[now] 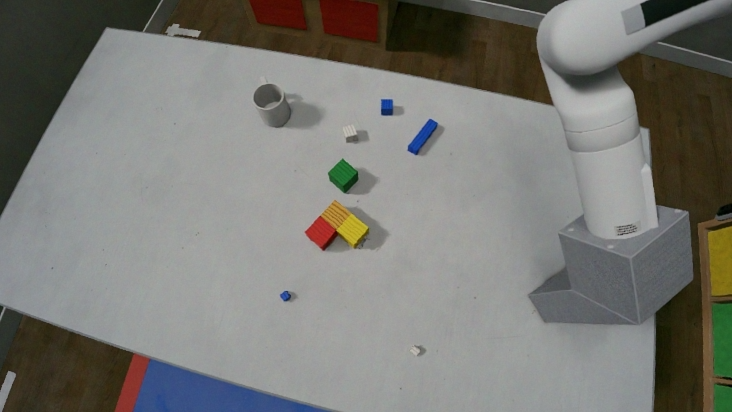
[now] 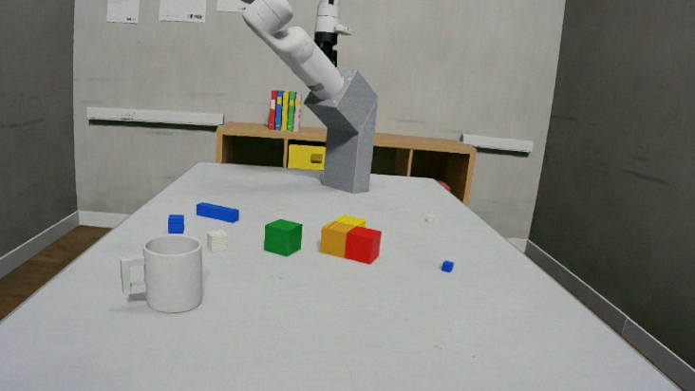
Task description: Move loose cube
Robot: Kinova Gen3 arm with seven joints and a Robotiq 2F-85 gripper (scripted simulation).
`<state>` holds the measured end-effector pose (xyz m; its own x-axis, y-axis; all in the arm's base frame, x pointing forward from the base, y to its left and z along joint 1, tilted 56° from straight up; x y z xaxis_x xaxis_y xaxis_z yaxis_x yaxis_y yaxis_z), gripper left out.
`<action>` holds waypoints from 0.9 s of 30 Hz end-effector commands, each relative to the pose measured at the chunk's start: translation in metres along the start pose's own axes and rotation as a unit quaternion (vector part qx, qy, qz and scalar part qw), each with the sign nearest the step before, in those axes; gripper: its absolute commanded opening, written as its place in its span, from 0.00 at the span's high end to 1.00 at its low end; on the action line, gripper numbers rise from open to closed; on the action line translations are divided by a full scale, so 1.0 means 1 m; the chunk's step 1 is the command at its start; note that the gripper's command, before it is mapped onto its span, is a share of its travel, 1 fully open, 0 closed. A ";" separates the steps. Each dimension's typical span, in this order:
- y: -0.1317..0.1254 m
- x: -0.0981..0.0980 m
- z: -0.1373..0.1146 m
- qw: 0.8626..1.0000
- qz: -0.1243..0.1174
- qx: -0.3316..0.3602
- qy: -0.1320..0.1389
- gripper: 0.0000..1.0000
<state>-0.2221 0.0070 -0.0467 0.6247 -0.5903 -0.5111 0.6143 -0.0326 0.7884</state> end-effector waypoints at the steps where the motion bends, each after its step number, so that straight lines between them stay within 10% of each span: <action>1: -0.001 -0.006 -0.005 1.000 -0.007 -0.006 0.002 0.00; 27: -0.006 -0.026 -0.030 0.999 -0.039 -0.019 0.011 0.00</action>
<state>-0.2260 0.0389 -0.0480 0.5921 -0.5727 -0.5669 0.6661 -0.0482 0.7443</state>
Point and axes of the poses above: the point where the finger pads meet when closed, its own x axis out along the fingers, its own y axis across the jaws, z = x × y, the point moved 8 cm from there along -x, back along the fingers, and after that the axes turned 8 degrees about -x, right-handed, at the moved point
